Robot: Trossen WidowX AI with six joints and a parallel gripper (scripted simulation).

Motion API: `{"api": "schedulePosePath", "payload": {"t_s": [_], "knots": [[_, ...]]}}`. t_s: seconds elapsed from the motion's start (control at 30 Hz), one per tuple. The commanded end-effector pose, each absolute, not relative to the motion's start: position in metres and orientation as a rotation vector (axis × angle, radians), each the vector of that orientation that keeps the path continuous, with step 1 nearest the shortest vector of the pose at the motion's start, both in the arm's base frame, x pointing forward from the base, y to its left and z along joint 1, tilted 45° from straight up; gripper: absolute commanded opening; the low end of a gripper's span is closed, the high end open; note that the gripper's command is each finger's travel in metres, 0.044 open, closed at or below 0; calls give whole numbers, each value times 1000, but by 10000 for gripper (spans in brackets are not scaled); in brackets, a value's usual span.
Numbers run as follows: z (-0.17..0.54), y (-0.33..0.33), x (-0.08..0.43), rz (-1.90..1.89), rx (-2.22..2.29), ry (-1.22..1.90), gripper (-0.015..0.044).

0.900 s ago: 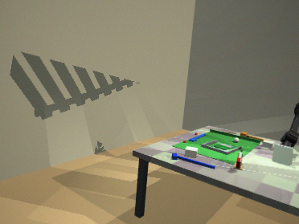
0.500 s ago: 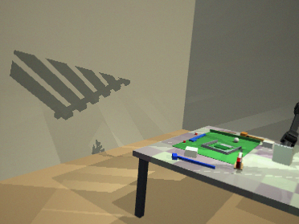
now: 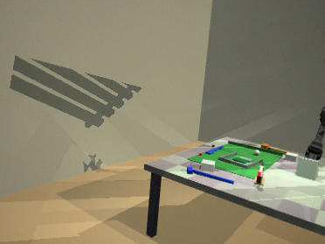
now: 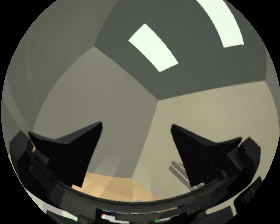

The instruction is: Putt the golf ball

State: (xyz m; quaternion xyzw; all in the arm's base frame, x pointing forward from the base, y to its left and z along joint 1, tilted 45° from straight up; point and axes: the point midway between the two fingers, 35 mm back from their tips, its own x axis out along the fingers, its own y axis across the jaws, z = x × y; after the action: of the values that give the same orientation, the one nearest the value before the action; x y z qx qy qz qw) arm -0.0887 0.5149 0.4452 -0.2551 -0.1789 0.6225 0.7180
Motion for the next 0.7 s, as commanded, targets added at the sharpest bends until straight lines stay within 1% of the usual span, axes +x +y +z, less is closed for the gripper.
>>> {"api": "schedulePosePath", "payload": {"t_s": [0.0,0.3,0.5,0.67], "knots": [[384,538,-53,1342,-749,-320,440],[256,550,33,1269,-1106,-109,440],[173,532,91,1232,-1314,77,440],[107,502,136,1208,-1462,262,440]]}}
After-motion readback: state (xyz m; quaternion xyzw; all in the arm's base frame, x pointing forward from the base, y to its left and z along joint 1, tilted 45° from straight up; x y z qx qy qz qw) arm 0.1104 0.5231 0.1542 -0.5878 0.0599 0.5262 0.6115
